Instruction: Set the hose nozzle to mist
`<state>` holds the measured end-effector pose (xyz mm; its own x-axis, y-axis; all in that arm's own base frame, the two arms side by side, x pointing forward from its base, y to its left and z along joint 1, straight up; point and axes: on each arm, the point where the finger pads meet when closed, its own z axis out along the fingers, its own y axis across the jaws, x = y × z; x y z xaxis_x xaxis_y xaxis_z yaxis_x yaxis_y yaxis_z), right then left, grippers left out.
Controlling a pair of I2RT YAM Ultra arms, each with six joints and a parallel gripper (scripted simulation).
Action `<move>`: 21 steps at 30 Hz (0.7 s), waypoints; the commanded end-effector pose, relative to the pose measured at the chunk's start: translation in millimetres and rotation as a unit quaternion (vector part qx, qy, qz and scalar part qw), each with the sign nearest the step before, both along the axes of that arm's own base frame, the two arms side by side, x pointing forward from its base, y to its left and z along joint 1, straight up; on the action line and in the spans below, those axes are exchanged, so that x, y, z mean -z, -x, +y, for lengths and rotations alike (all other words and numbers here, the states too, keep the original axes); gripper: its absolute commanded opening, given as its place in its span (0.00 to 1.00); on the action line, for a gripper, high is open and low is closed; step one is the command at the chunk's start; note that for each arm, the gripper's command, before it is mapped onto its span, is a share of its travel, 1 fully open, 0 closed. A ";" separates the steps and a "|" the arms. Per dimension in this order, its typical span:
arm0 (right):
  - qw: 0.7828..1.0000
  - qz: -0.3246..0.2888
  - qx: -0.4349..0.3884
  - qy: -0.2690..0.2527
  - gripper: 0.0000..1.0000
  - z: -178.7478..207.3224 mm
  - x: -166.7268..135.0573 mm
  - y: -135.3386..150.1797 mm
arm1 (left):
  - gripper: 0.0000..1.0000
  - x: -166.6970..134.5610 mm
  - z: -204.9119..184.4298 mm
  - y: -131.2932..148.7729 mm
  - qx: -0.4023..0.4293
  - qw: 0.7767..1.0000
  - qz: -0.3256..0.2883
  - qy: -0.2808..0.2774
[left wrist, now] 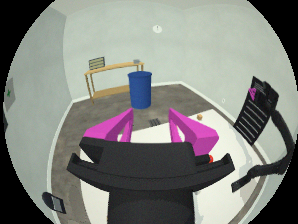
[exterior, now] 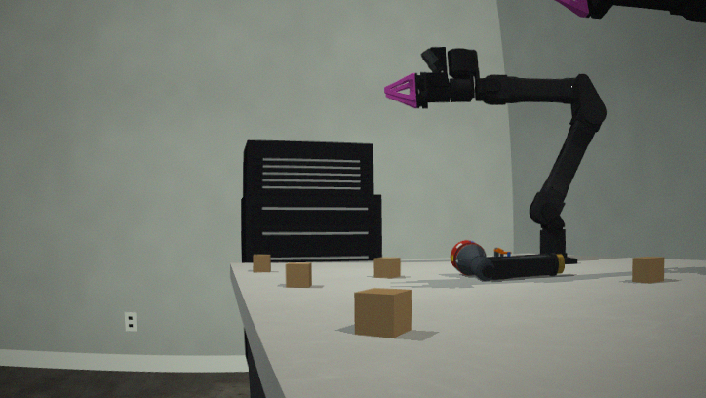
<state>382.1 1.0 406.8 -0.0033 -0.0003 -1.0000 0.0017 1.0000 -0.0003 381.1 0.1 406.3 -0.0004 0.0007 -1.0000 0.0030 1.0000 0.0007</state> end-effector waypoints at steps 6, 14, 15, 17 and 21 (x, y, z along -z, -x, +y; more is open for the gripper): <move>0.999 -0.035 -0.006 -0.002 0.38 5.4 -29.8 13.5 | 0.50 -33.4 -0.4 6.1 0.000 0.999 -0.035 -0.004; 0.999 -0.032 -0.006 -0.002 0.38 5.4 -27.0 13.0 | 0.50 -33.6 -0.5 6.1 0.000 0.999 -0.035 -0.004; 1.000 -0.020 0.004 -0.002 0.38 -1.6 -15.9 8.4 | 0.50 -33.6 -0.5 6.1 0.000 0.999 -0.035 -0.004; 1.000 -0.028 0.008 -0.002 0.38 -5.1 -22.7 12.2 | 0.50 -33.5 -0.6 6.0 0.000 0.999 -0.034 -0.004; 1.000 -0.022 -0.001 -0.002 0.38 0.7 -17.0 11.3 | 0.50 -32.0 -0.6 5.1 0.000 0.999 -0.037 -0.004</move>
